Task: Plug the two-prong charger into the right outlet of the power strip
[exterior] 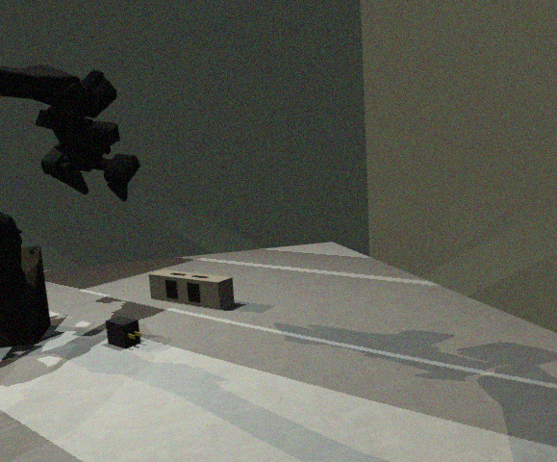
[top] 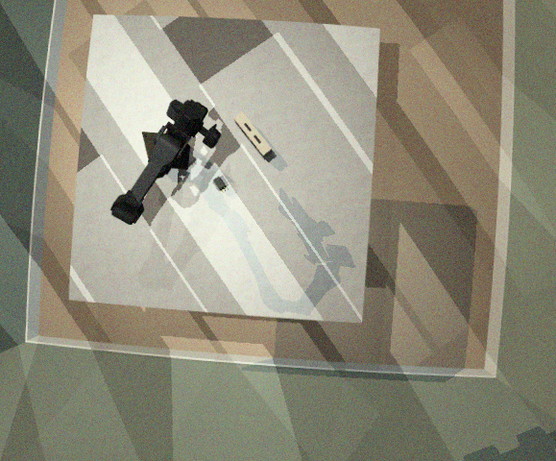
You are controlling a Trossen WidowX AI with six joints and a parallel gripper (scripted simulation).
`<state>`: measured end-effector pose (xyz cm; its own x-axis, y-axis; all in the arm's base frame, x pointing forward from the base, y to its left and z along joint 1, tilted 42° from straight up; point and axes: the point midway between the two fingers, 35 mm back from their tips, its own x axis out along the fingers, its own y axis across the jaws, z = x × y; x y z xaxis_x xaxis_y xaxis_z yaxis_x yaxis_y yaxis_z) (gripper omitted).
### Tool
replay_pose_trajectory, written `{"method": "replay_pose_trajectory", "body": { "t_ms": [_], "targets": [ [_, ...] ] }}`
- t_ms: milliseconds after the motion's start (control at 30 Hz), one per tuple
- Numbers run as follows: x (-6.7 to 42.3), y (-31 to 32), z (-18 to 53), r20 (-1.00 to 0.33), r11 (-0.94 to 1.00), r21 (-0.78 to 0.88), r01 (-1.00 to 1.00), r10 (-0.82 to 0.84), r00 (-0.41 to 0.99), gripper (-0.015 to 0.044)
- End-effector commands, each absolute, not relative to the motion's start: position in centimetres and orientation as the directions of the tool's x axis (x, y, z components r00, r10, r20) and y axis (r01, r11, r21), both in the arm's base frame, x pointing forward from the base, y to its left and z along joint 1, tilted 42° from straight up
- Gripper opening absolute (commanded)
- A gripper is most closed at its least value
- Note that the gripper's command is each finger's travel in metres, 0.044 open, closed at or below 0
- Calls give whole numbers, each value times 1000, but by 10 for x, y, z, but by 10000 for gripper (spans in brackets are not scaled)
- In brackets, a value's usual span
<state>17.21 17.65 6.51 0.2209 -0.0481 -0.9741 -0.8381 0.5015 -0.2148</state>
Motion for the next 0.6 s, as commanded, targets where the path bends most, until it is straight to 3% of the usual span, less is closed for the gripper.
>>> {"method": "replay_pose_trajectory", "body": {
  "t_ms": [0, 567],
  "targets": [
    [179, 163, 63, -970, 588, -235, -774, -92, 225, 440],
    [210, 99, 59, -936, 881, -338, -332, -277, 218, 440]
  ]
}}
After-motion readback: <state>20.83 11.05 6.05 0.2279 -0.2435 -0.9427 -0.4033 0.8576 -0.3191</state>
